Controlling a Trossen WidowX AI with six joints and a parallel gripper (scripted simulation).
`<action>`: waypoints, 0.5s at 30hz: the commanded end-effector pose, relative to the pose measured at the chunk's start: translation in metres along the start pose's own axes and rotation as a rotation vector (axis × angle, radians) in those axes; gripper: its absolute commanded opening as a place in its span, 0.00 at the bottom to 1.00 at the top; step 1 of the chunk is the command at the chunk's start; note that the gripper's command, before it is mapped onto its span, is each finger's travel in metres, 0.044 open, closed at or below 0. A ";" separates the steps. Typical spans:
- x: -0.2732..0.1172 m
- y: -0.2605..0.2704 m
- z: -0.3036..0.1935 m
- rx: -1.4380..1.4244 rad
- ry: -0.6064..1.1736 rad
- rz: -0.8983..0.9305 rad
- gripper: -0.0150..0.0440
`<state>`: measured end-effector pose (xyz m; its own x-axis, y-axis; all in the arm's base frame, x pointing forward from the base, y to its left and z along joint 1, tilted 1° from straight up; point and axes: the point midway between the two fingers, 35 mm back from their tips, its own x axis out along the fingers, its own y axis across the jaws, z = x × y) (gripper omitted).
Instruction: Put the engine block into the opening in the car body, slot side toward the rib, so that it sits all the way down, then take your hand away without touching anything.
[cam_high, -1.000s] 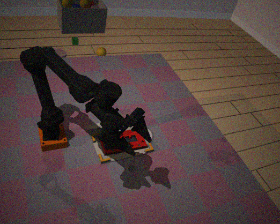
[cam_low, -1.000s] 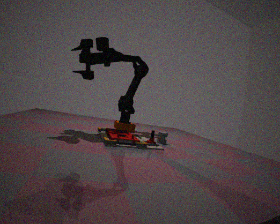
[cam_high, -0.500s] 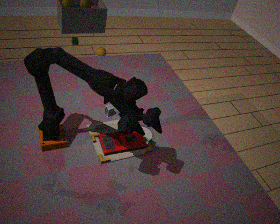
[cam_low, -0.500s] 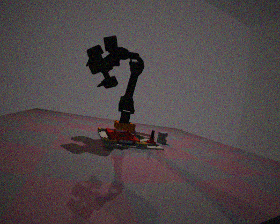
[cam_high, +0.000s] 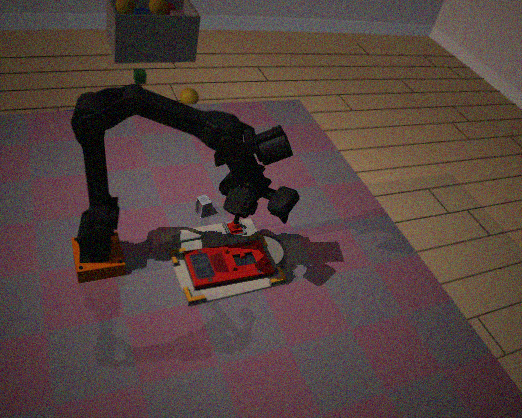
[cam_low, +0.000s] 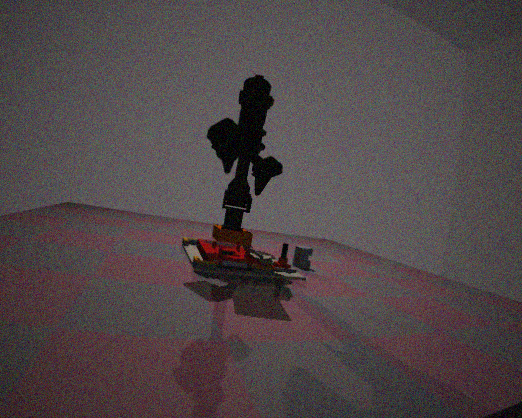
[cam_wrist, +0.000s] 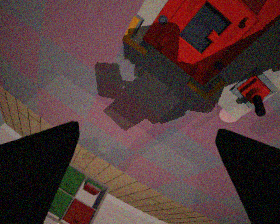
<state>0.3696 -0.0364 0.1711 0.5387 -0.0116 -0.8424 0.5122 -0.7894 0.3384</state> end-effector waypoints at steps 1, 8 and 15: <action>0.007 -0.033 -0.015 0.030 -0.038 -0.083 1.00; 0.010 -0.086 -0.033 0.045 -0.113 -0.193 1.00; 0.010 -0.091 -0.034 -0.190 -0.098 -0.217 1.00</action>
<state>0.3517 0.0536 0.1463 0.3477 0.0791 -0.9343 0.6799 -0.7074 0.1931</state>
